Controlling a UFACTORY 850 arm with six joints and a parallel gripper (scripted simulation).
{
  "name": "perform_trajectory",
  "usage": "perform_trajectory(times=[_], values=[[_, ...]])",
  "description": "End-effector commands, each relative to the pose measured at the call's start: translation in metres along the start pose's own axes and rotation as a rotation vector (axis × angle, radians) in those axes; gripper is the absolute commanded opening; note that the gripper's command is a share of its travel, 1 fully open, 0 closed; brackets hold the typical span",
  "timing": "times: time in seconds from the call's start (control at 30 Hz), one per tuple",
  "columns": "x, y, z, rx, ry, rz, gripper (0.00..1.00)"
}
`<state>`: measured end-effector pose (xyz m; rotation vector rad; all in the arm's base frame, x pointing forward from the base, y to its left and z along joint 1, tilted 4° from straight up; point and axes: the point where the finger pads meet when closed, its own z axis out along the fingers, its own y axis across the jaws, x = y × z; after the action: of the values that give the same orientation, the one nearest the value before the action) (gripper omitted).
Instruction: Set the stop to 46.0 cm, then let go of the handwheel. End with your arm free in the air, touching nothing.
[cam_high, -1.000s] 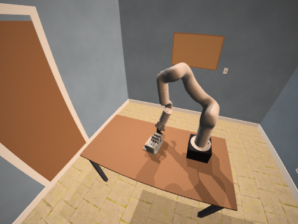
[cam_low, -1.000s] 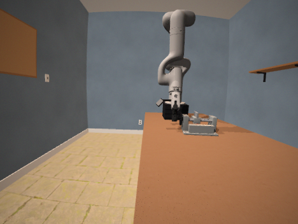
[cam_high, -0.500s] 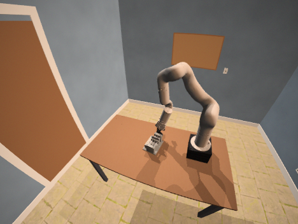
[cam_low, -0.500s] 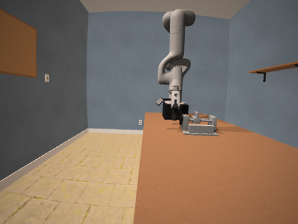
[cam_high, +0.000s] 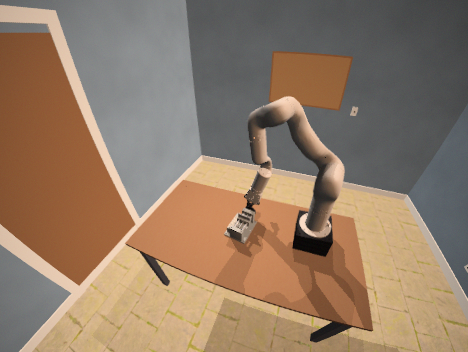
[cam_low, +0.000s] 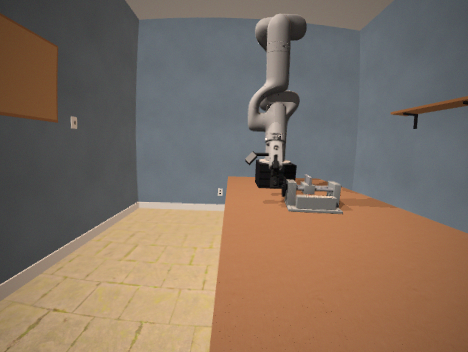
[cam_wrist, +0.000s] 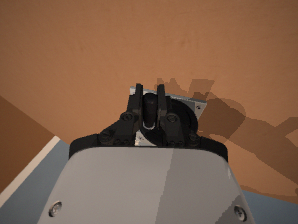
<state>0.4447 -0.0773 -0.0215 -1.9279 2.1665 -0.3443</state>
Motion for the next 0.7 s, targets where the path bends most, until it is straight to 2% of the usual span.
perform_trajectory(times=[0.0, 0.67], values=[[0.0, 0.0011, -0.0032, 0.001, 0.0, 0.0, 0.06], [0.0, 0.0097, -0.0121, 0.001, 0.0, 0.0, 0.06]])
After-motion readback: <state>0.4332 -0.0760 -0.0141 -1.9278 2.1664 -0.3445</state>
